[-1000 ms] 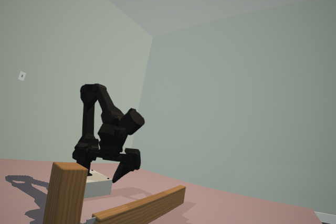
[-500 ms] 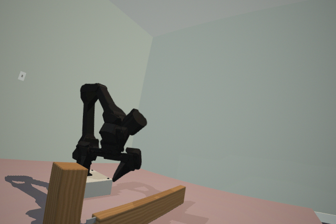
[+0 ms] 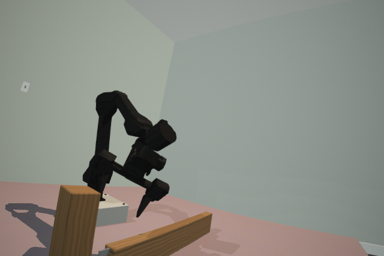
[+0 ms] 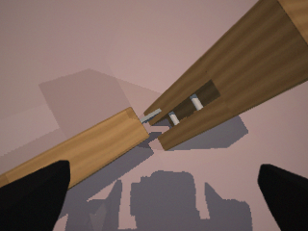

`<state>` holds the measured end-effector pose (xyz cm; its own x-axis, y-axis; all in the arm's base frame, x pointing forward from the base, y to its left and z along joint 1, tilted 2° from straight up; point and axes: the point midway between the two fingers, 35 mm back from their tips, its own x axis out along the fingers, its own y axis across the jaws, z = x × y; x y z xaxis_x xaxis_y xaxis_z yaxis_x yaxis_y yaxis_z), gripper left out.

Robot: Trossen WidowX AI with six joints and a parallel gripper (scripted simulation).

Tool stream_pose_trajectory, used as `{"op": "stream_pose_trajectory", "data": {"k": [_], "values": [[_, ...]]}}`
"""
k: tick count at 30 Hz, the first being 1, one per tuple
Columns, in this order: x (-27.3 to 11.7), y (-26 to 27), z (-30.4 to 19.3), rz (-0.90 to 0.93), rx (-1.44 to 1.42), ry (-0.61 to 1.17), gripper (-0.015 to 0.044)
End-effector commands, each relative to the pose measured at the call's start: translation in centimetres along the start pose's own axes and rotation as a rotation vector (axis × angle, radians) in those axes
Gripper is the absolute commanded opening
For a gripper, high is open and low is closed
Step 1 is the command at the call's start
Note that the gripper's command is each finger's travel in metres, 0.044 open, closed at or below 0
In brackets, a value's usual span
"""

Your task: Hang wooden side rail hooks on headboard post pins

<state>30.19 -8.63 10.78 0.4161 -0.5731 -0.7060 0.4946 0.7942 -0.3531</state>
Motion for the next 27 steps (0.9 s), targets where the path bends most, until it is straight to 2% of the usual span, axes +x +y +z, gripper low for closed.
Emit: {"op": "stream_pose_trajectory", "data": {"k": [1,9,21,27], "values": [[0.2,1.5,1.3,0.148,-0.599,0.133,0.0440],[-0.2,3.1,2.4,0.478,-1.339,0.186,0.0440],[-1.2,4.2,3.3,0.863,-1.930,0.030,0.0440],[-1.3,4.2,3.3,0.890,-1.980,0.004,0.0440]]}}
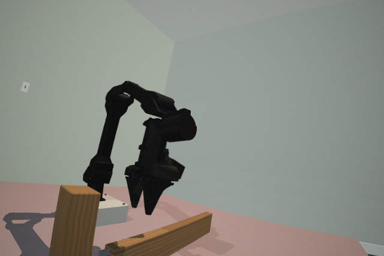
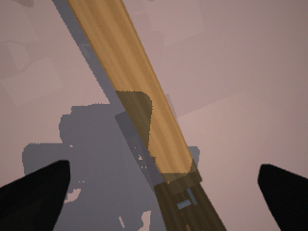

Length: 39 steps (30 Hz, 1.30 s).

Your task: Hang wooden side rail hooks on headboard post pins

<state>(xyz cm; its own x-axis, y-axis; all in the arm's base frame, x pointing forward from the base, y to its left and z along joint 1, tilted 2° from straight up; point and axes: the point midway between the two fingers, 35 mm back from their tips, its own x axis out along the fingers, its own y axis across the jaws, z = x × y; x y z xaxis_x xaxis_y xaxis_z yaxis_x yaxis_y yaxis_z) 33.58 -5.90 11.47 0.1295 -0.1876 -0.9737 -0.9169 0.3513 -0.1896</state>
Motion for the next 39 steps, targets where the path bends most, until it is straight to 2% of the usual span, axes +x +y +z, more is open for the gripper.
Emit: {"op": "stream_pose_trajectory", "data": {"k": [1,12,17,39], "values": [[-0.8,-0.5,0.8,0.127,-0.477,-0.137,0.0440],[-0.8,-0.5,0.8,0.127,-0.477,-0.137,0.0440],[2.5,0.0,1.2,0.127,-0.477,-0.137,0.0440],[5.5,0.3,1.5,0.127,-0.477,-0.137,0.0440]]}}
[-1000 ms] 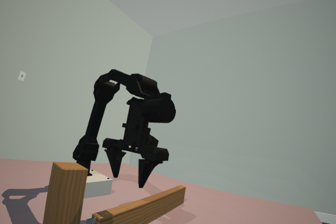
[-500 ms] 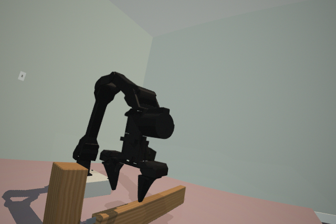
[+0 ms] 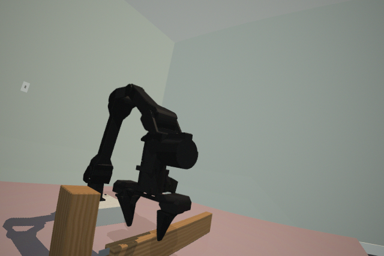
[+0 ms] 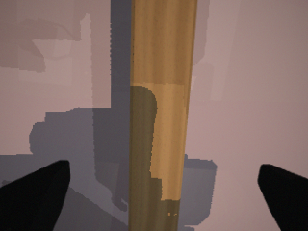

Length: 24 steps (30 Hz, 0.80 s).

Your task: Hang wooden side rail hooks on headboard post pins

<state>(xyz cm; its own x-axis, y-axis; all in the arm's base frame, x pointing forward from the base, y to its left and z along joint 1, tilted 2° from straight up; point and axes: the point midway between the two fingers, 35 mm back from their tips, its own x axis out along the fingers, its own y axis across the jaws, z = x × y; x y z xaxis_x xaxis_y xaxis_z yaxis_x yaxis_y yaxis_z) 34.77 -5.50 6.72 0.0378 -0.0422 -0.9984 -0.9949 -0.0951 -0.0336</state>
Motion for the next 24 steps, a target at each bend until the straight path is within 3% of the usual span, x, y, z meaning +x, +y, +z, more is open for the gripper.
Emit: {"op": "stream_pose_trajectory", "data": {"k": [1,24], "values": [[1.0,0.2,0.1,0.012,-0.006,-0.006,0.0440],[4.7,0.3,0.1,0.012,-0.006,-0.006,0.0440]]}}
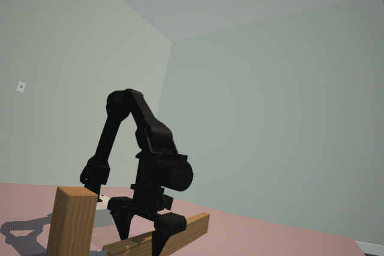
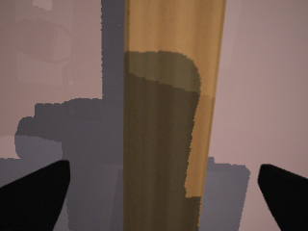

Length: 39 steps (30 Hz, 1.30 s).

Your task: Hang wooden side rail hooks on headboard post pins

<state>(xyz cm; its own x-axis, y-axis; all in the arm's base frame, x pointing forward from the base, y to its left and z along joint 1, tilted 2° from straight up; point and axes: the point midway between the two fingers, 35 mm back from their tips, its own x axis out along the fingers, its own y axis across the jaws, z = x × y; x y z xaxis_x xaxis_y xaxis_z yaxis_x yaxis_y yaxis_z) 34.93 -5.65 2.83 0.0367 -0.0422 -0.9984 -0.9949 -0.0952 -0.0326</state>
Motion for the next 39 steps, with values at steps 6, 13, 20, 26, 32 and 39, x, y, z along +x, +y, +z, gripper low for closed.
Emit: {"op": "stream_pose_trajectory", "data": {"k": [6,13,20,26,32,39], "values": [[1.8,0.4,0.2,0.011,-0.006,-0.006,0.0440],[2.3,0.5,0.2,0.012,-0.006,-0.006,0.0440],[2.3,0.5,0.2,0.012,-0.006,-0.006,0.0282],[2.3,0.5,0.2,0.012,-0.006,-0.006,0.0125],[2.3,0.5,0.2,0.012,-0.006,-0.006,0.0085],[2.3,0.5,0.2,0.012,-0.006,-0.006,0.0000]]}}
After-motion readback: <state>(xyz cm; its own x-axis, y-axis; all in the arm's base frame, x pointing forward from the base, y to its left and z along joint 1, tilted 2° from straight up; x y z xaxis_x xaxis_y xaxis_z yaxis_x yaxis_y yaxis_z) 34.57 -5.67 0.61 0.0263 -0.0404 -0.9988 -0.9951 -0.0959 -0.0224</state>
